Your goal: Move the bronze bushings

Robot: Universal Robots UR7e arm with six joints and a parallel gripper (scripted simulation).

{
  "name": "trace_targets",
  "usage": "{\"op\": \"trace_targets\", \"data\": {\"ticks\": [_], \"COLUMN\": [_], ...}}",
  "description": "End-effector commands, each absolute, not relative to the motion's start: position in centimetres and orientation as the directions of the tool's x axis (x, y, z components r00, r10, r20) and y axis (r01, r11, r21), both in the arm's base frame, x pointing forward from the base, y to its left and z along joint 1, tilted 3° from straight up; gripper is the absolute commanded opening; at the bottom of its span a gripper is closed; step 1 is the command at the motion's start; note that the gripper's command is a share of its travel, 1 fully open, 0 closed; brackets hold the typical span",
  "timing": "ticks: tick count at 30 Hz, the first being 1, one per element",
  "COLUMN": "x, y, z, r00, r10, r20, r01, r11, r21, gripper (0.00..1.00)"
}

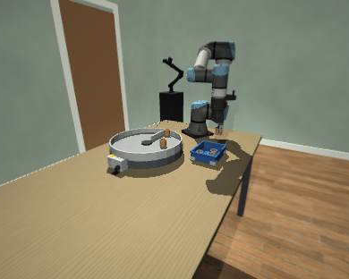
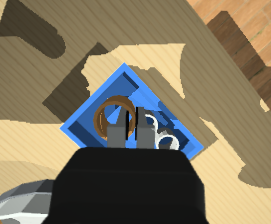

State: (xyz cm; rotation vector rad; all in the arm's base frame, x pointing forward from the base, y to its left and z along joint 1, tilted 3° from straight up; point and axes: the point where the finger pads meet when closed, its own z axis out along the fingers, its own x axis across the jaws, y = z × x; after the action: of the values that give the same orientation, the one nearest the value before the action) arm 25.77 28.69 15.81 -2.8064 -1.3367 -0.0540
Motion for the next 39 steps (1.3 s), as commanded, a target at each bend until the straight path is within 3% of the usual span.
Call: {"op": "trace_targets", "data": {"ticks": [1,39], "x": [25.8,26.05], "y": [28.7,27.93], "z": [15.85,15.82], "r00": [0.63,0.63], "r10": [0.775,0.775], "r20": [0.047,0.047], "r01": [0.777,0.777], "r11": [-0.63,-0.63], "r21": [-0.014,-0.014], "gripper": [0.0,0.0]}}
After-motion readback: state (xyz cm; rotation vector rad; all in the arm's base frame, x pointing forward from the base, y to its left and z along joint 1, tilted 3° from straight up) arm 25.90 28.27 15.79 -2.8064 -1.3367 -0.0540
